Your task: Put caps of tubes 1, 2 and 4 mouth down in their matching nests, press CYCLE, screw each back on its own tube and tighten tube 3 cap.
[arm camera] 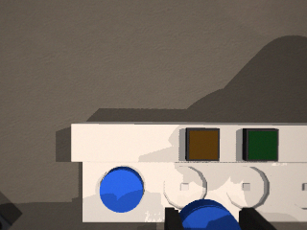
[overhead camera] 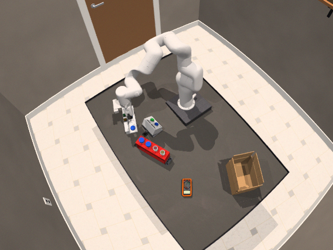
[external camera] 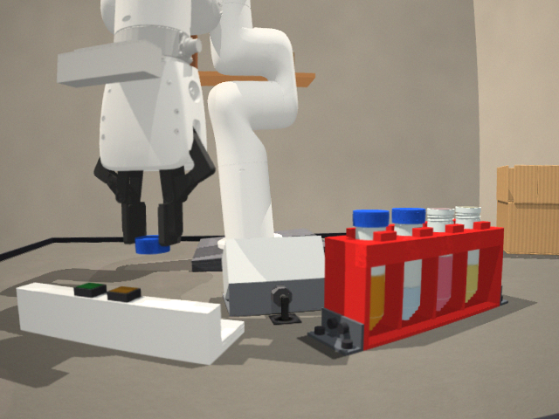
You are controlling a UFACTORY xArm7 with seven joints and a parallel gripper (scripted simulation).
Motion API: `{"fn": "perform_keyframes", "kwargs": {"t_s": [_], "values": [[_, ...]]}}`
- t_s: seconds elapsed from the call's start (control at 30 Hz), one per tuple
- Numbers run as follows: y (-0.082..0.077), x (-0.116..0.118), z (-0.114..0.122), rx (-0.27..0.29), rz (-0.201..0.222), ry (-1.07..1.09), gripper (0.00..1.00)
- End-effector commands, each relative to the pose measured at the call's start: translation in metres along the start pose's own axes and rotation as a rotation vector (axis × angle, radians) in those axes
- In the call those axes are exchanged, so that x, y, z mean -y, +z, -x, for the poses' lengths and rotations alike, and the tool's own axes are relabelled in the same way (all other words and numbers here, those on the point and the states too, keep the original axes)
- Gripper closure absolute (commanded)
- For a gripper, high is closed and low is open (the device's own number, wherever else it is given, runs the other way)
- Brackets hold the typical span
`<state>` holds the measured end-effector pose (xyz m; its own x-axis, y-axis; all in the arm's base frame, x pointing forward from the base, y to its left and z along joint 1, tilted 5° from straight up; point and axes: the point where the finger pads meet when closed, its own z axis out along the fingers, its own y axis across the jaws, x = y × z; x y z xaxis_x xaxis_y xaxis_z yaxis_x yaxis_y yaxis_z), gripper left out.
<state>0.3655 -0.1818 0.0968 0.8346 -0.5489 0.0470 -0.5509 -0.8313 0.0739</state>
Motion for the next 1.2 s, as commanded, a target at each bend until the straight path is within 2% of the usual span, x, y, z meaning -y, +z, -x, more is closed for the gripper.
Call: {"fn": "perform_keyframes", "kwargs": {"t_s": [0.0, 0.3, 1.17], "values": [[0.020, 0.002, -0.005, -0.007, -0.006, -0.001, 1.00], [0.063, 0.003, -0.006, -0.007, -0.006, -0.001, 1.00], [0.063, 0.002, -0.006, -0.007, -0.006, -0.001, 1.00]]}}
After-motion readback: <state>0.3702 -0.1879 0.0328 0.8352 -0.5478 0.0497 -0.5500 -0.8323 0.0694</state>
